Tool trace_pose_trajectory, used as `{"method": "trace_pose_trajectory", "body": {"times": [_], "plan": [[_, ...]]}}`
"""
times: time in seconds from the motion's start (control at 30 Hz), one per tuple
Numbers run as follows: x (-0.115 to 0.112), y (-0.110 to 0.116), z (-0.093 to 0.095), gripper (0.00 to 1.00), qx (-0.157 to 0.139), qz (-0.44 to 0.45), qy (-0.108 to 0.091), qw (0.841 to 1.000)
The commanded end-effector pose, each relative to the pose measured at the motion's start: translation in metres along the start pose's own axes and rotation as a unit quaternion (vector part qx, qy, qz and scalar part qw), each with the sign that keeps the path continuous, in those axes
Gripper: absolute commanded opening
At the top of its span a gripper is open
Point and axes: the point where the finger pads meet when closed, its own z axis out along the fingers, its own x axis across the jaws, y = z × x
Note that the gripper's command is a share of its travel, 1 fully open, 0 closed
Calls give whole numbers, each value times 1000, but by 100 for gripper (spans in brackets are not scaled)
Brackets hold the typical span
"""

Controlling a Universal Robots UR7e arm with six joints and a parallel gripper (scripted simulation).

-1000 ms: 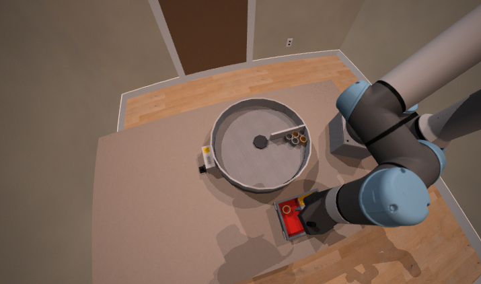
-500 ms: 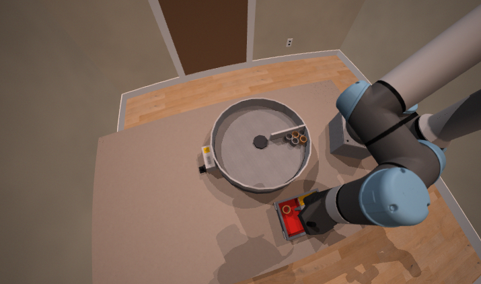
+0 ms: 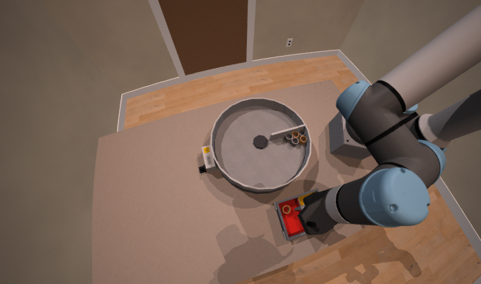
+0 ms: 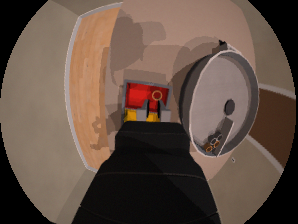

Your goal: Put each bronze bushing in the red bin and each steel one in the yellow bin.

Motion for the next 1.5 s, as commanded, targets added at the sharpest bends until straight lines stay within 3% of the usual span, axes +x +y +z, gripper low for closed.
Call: {"method": "trace_pose_trajectory", "body": {"times": [0.0,0.77,0.93,1.07,1.27,1.47], "plan": [[0,0,-1,42,1,0,0,1000],[0,0,-1,42,1,0,0,1000],[45,29,5,40,1,-4,0,1000],[48,30,6,40,1,-4,0,1000],[95,61,12,40,1,-9,0,1000],[95,61,12,40,1,-9,0,1000]]}}
